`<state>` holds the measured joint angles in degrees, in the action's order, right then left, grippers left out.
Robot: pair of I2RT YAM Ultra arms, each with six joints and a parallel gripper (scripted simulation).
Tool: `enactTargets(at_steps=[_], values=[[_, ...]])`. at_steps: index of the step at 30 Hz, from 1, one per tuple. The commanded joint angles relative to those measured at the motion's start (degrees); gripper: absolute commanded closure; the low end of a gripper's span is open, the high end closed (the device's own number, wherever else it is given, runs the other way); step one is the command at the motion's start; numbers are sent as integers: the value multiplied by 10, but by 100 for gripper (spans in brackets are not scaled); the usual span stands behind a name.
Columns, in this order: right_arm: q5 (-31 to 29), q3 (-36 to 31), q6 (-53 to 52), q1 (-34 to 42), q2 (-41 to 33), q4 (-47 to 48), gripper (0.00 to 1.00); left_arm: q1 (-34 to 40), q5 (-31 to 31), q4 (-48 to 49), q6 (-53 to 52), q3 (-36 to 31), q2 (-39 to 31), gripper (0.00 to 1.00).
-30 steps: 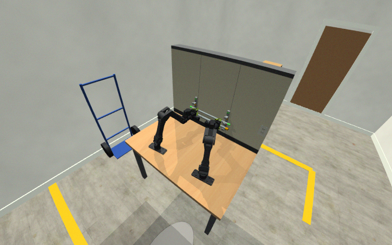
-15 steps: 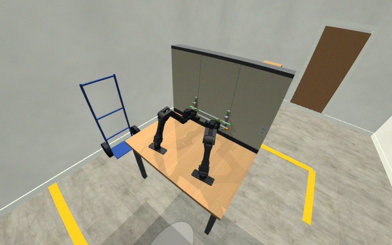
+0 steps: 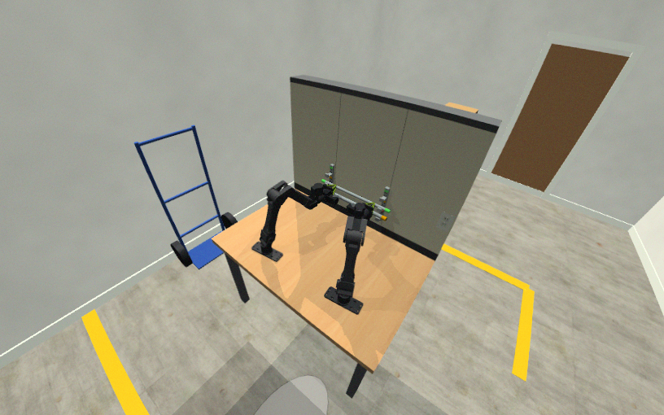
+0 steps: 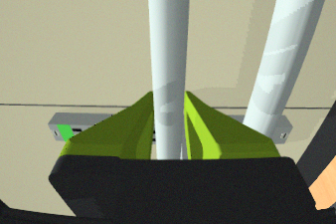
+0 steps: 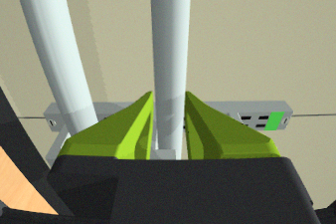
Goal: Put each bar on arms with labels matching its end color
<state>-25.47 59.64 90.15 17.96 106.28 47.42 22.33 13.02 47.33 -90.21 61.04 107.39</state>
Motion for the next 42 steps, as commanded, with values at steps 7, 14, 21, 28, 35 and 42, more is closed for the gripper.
enactTargets(at_steps=[7, 14, 21, 28, 35, 42], values=[[2, 20, -1, -4, 8, -20, 85, -5, -3, -20, 2, 12, 1, 86], [2, 20, -1, -4, 8, -20, 95, -5, -3, -20, 2, 12, 1, 96], [3, 20, -1, -5, 9, -18, 100, -5, -4, -21, 2, 14, 2, 100], [4, 24, -1, -6, 12, -19, 100, -6, -4, -22, 2, 18, 6, 100], [5, 28, -1, -7, 14, -20, 100, -6, -5, -24, 2, 23, 9, 100], [6, 32, -1, -8, 16, -25, 100, -7, -5, -25, 2, 27, 12, 100]])
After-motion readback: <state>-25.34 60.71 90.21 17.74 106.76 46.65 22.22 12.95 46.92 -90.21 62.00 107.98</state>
